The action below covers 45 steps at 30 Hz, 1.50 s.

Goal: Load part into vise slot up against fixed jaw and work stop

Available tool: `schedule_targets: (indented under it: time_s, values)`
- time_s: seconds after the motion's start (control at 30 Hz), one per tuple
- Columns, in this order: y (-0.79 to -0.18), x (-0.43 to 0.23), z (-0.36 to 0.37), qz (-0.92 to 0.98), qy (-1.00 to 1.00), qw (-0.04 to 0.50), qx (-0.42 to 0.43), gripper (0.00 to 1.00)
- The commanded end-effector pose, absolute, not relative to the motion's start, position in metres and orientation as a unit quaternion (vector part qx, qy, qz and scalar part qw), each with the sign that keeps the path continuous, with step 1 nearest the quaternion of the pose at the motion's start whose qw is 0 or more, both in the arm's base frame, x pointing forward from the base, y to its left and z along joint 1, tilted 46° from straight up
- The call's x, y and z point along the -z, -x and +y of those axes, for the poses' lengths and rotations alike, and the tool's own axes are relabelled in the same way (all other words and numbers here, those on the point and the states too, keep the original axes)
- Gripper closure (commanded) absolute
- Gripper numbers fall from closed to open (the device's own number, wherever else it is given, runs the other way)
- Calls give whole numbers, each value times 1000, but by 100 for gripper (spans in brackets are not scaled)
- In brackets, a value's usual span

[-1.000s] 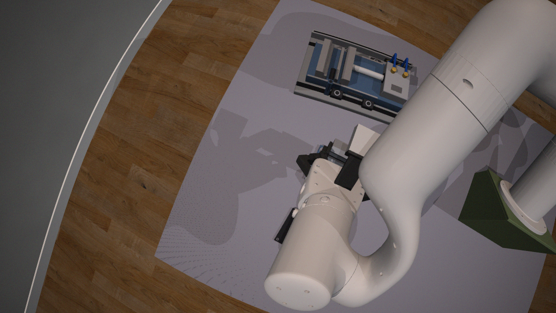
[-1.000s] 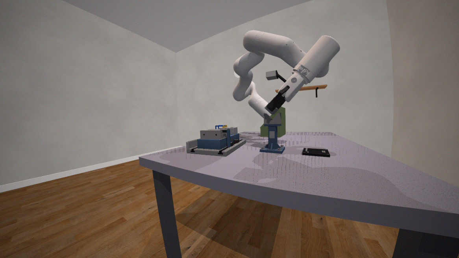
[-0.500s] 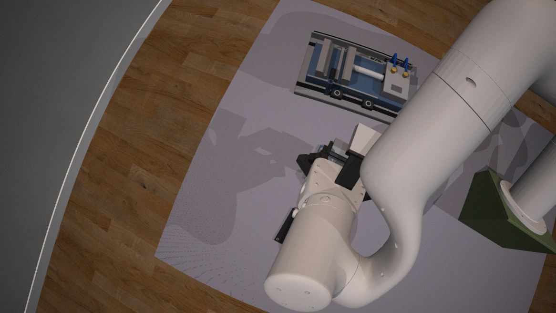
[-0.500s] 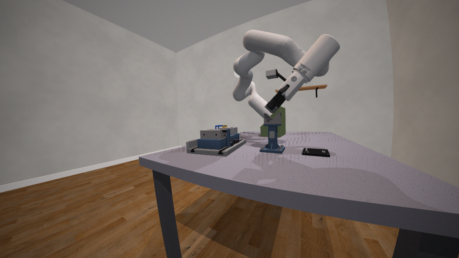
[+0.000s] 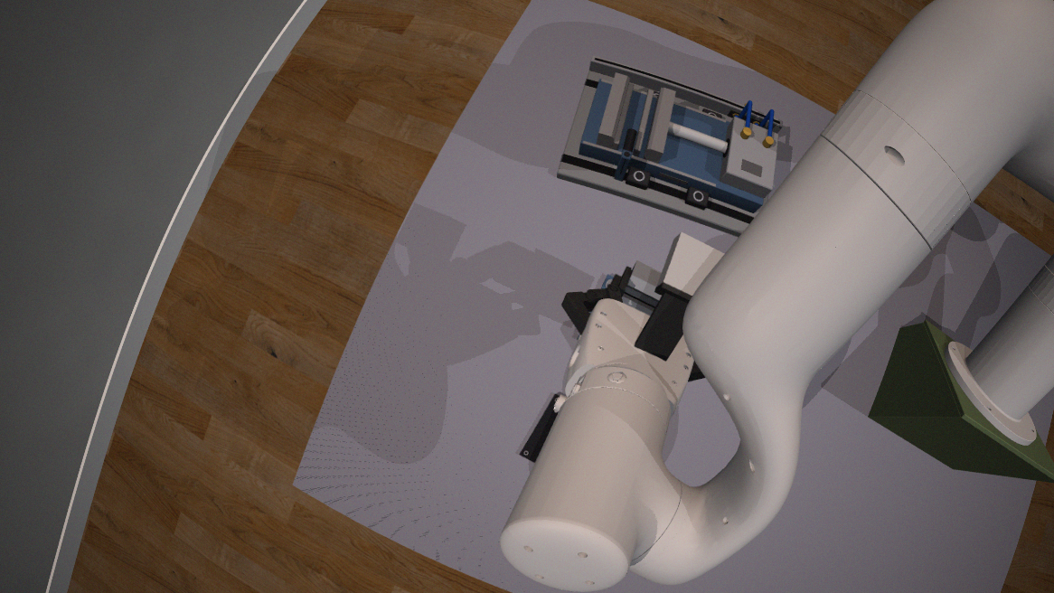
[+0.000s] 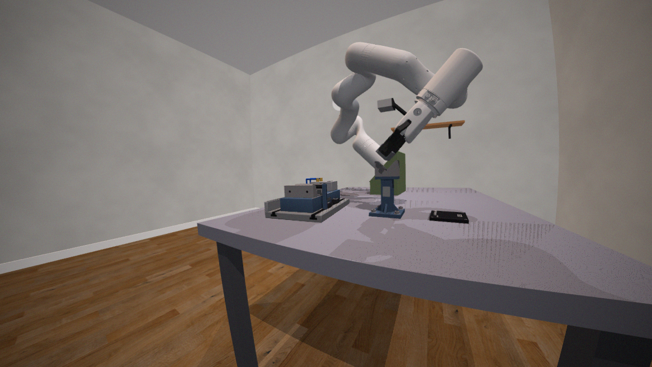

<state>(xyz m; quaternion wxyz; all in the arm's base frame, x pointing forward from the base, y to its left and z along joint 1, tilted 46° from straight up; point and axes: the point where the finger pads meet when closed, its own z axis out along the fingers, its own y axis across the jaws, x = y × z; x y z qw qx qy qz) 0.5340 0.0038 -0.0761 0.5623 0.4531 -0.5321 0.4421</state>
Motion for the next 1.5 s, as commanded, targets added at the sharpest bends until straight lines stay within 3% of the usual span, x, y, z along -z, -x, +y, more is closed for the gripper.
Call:
schedule_targets:
  time_s: [0.0,1.47]
  values:
    - [-535,75,5,-533,-453,562,-443,100]
    - [-534,74,5,-557,-472,538,-422,100]
